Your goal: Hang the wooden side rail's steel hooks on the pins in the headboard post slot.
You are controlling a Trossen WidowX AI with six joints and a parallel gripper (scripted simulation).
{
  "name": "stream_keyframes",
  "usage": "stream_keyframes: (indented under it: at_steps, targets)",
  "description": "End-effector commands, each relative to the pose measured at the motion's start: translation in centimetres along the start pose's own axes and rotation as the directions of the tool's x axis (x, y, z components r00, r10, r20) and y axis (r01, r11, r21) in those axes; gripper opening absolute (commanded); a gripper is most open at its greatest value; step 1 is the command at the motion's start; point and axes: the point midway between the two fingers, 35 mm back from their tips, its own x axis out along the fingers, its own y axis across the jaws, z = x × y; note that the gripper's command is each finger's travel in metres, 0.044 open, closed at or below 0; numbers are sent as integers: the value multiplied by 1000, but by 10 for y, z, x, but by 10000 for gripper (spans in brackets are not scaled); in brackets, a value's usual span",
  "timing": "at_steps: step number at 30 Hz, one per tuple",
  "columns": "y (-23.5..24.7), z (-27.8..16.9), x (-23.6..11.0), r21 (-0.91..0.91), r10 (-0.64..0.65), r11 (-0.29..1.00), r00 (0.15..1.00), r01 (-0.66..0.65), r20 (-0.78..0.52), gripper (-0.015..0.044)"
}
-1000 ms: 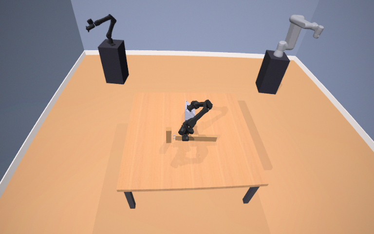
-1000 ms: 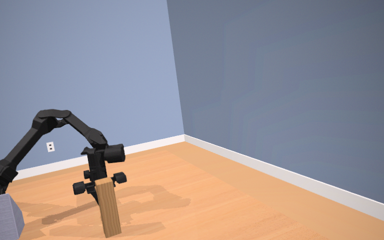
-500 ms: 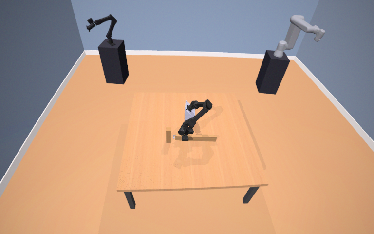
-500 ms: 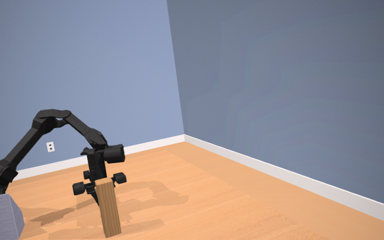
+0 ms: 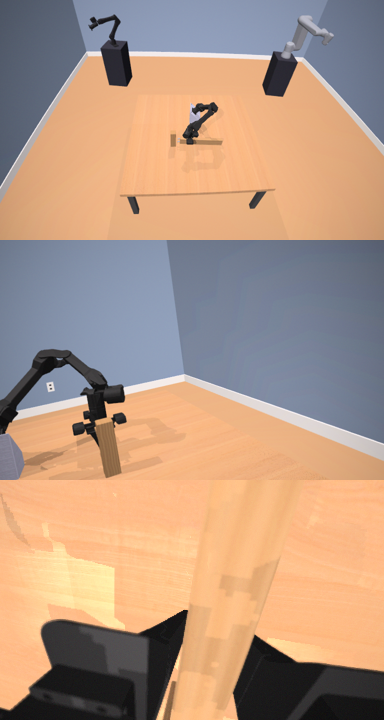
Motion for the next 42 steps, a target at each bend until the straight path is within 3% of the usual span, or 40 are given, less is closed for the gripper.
stream_keyframes:
  at_steps: [1,42]
  targets:
    - [-2,-3,-4,-1,-7,1000,1000,7,-7,0]
    - [-3,-7,-4,-1,-7,1000,1000,7,-7,0]
